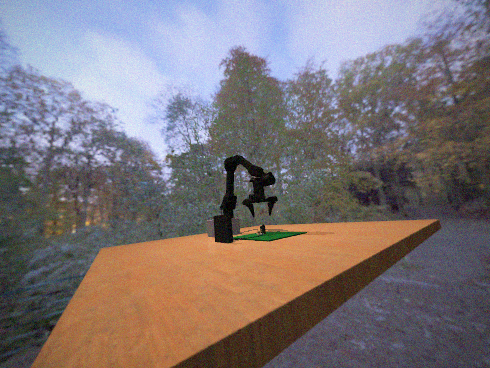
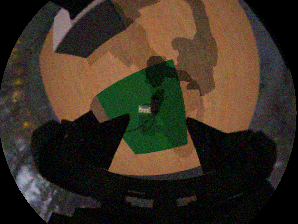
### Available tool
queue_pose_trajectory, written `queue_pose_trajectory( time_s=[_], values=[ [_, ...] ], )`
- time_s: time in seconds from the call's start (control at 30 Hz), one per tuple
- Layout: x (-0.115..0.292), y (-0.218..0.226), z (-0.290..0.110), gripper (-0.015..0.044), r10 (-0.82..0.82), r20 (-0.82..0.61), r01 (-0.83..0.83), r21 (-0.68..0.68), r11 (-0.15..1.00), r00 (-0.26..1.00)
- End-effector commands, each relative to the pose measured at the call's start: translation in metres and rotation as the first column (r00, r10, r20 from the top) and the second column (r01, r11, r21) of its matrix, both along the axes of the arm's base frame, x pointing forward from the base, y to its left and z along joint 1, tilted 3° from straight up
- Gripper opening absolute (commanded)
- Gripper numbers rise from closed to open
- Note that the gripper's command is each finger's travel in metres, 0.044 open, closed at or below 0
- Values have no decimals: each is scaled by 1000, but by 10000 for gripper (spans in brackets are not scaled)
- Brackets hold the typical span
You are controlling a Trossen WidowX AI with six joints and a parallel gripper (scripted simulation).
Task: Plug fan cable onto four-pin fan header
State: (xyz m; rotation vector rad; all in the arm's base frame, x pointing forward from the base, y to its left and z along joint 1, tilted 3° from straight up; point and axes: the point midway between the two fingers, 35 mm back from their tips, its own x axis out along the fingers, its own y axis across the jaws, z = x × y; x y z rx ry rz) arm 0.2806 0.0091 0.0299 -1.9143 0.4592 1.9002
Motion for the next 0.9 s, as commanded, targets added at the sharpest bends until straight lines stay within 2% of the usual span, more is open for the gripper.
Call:
queue_pose_trajectory(
  time_s=[0.0, 0.87],
  values=[
    [-8, 1, -30, 440, 3, -16, -3, -6, 1000, 1000],
    [-7, 2, -63, 440, 3, -16, -3, -6, 1000, 1000]
  ],
)
